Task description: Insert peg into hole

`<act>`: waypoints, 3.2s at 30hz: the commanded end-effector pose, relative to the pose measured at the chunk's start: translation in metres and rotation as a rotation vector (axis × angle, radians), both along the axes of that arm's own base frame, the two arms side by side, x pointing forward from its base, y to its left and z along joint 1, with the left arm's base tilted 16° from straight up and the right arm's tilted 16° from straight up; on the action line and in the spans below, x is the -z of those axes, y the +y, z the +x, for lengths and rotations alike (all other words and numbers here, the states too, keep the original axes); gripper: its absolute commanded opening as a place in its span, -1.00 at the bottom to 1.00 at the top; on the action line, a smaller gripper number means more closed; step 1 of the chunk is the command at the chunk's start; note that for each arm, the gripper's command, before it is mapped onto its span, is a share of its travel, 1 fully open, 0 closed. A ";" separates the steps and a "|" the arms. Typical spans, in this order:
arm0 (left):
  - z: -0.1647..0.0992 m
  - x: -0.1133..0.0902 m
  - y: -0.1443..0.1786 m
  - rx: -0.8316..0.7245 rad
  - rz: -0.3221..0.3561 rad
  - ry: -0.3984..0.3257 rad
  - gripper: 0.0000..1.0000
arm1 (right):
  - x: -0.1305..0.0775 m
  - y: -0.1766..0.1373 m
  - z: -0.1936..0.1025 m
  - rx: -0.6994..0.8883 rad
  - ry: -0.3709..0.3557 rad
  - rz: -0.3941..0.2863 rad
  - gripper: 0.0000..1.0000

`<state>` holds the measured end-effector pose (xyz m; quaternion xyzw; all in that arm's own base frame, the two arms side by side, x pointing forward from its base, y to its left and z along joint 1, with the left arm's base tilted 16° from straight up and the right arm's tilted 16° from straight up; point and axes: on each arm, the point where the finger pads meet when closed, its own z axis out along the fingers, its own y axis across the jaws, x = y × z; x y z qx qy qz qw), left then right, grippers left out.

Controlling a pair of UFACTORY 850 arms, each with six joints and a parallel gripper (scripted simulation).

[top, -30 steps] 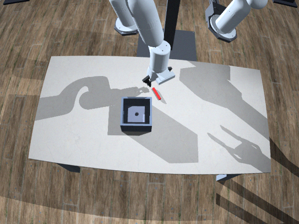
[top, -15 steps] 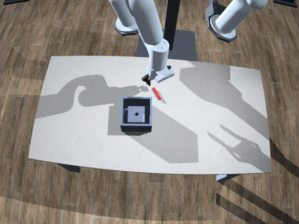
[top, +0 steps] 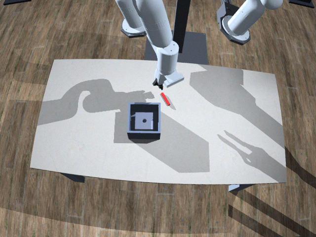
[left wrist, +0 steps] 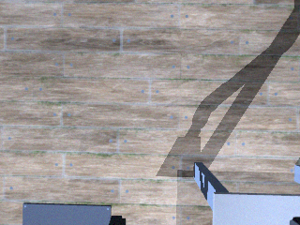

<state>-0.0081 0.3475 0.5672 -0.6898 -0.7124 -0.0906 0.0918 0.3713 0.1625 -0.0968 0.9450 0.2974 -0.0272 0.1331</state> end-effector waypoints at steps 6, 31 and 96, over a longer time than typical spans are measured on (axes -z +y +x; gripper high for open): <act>0.000 -0.002 0.002 0.009 0.011 0.003 1.00 | 0.000 0.002 -0.001 0.010 0.001 0.009 -0.13; 0.000 -0.002 0.002 0.009 0.011 0.003 1.00 | 0.018 -0.003 0.000 0.028 -0.004 0.009 -0.13; 0.000 -0.002 0.002 0.009 0.011 0.003 1.00 | 0.073 -0.022 0.004 0.024 -0.019 -0.003 -0.13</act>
